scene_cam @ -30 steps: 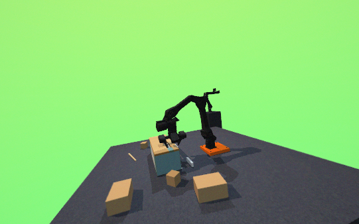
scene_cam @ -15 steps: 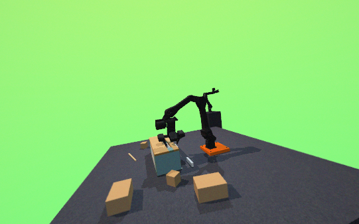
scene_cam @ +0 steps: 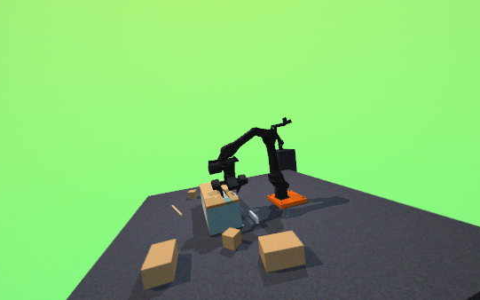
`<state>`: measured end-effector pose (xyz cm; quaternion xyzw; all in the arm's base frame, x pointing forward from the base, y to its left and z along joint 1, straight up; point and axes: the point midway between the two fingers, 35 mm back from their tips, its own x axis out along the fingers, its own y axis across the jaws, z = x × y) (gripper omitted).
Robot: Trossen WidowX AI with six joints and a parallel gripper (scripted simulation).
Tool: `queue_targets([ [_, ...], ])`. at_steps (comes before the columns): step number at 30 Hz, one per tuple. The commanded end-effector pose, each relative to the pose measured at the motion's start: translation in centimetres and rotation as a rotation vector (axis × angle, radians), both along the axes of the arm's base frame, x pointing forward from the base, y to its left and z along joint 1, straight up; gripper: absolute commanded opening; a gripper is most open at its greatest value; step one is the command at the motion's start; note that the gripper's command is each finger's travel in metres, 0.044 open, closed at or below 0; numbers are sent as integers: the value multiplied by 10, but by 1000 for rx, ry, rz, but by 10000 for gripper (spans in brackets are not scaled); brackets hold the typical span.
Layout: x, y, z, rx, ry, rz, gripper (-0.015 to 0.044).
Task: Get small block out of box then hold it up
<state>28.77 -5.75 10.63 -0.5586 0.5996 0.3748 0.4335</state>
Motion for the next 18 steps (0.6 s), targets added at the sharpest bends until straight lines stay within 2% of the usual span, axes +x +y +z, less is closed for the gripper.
queue_targets([
  [1,-1,-2,0,-3,2,-2,400],
  [18,-2,-19,0,-4,2,-2,400],
])
